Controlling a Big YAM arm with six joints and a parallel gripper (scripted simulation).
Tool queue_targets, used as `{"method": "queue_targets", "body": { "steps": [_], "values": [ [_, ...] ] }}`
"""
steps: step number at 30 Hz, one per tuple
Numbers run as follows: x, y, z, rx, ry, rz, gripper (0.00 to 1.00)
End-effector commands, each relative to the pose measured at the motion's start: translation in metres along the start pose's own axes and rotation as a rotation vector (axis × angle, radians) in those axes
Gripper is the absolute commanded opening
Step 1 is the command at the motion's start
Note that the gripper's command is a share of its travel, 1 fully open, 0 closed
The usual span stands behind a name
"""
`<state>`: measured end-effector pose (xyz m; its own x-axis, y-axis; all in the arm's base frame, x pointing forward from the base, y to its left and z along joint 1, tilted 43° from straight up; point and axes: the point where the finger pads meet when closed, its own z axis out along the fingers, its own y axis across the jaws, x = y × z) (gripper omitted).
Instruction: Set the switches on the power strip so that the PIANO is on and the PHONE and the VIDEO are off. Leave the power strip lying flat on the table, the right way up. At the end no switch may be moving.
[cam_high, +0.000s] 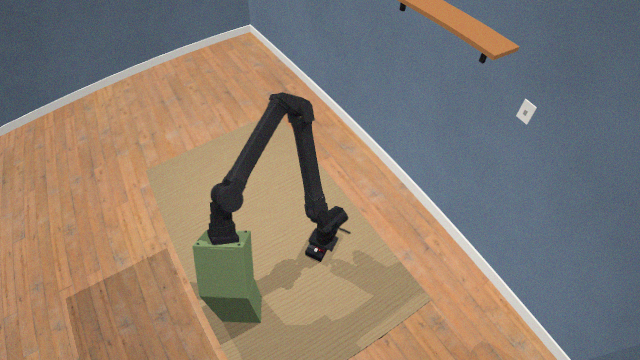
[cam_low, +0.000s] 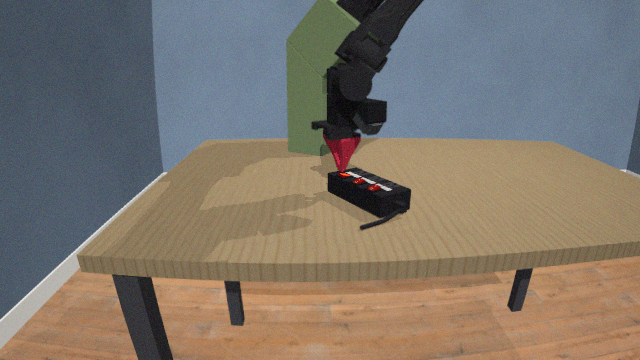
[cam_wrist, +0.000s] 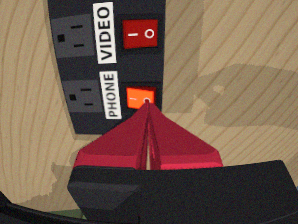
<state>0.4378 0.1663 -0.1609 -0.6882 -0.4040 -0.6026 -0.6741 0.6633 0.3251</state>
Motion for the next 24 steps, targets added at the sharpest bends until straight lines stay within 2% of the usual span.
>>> {"method": "queue_targets", "body": {
  "steps": [1, 20, 24],
  "values": [
    [-0.0039, -0.0146, -0.0068, 0.020, -0.023, 0.003, 0.00],
    [-0.0077, -0.0150, -0.0076, 0.023, -0.029, 0.004, 0.00],
    [-0.0001, -0.0114, 0.0001, 0.014, -0.014, 0.016, 0.00]
  ]
}}
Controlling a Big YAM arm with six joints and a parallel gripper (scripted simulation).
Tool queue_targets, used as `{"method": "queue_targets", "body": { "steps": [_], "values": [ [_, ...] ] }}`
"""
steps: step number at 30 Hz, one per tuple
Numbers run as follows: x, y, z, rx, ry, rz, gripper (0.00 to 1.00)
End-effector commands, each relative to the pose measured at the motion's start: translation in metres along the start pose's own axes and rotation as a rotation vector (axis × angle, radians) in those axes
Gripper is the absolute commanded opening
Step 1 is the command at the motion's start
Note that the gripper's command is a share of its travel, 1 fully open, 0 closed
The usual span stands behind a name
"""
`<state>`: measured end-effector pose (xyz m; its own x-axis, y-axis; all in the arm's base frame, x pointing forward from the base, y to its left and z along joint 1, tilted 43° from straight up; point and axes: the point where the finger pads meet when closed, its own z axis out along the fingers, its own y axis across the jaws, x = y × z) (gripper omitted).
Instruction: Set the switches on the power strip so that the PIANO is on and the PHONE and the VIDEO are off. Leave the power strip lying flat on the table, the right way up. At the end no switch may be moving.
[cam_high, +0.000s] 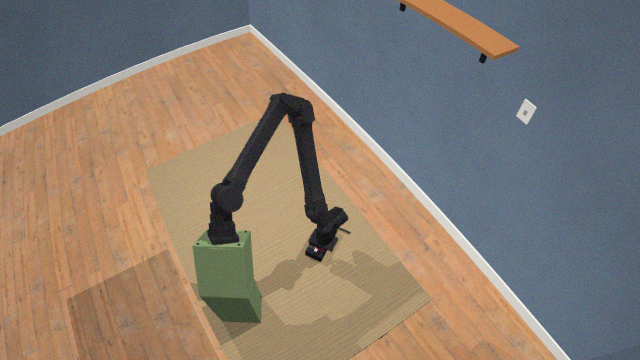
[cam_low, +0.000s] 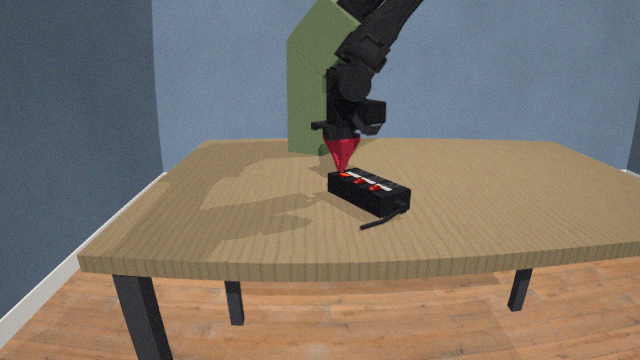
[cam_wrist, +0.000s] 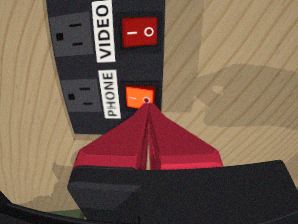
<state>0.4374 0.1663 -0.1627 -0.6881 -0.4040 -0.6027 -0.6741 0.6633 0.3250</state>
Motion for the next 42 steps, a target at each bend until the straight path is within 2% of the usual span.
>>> {"method": "queue_targets", "body": {
  "steps": [1, 4, 9, 18, 25, 38, 42],
  "values": [
    [-0.002, -0.009, 0.001, 0.012, -0.013, 0.016, 0.00],
    [-0.012, -0.004, 0.002, 0.010, -0.023, -0.007, 0.00],
    [-0.003, -0.001, 0.011, 0.000, -0.006, 0.000, 0.00],
    [-0.009, 0.000, 0.011, 0.003, -0.013, -0.006, 0.00],
    [-0.004, 0.000, 0.015, 0.000, -0.006, -0.003, 0.00],
    [-0.004, 0.000, 0.014, 0.001, -0.006, -0.004, 0.00],
    [-0.013, -0.002, 0.002, 0.006, -0.016, -0.019, 0.00]
  ]
}}
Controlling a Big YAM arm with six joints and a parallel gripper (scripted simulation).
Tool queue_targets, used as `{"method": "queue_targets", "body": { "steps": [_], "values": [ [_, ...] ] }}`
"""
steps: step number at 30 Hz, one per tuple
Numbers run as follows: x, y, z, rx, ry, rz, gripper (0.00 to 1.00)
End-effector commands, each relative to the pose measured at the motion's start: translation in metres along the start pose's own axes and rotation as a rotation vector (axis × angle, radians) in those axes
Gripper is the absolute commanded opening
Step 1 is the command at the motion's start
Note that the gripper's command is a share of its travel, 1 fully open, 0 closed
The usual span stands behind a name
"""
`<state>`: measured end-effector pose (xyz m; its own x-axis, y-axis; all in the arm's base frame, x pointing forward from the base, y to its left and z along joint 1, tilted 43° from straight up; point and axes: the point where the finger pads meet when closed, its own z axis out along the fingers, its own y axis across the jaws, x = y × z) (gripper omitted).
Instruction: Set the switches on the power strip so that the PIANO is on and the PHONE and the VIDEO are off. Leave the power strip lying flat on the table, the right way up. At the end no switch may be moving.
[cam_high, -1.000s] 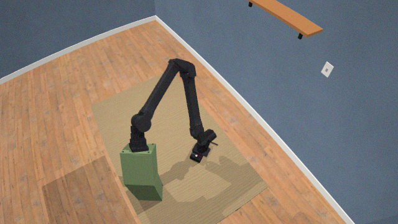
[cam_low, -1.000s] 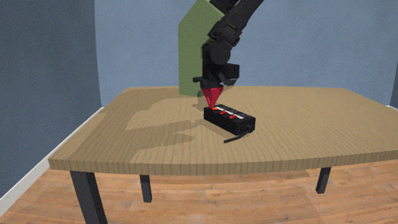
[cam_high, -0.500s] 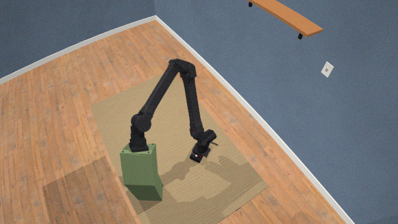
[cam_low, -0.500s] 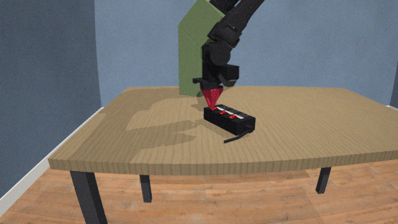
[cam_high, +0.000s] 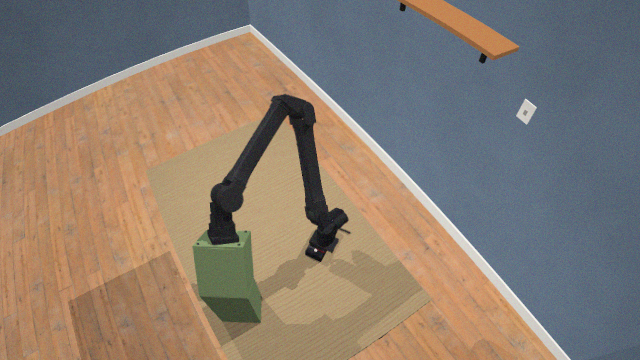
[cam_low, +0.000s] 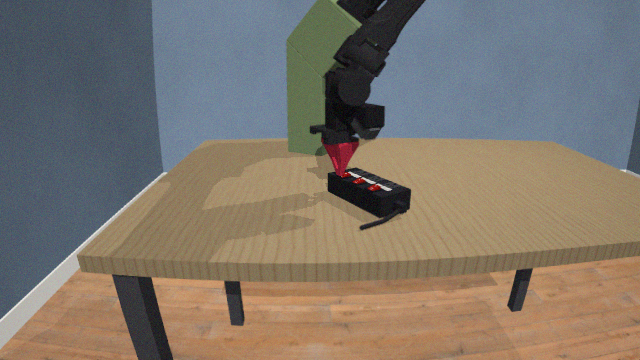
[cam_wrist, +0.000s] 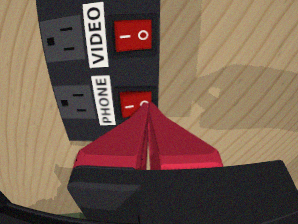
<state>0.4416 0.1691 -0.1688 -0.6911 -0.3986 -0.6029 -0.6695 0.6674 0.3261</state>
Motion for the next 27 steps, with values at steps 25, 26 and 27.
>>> {"method": "queue_targets", "body": {
  "steps": [25, 26, 27],
  "values": [
    [0.005, -0.004, -0.047, 0.008, -0.001, 0.009, 0.00],
    [0.002, -0.005, -0.048, 0.010, -0.006, 0.005, 0.00],
    [0.001, -0.005, -0.049, 0.011, -0.009, 0.002, 0.00]
  ]
}}
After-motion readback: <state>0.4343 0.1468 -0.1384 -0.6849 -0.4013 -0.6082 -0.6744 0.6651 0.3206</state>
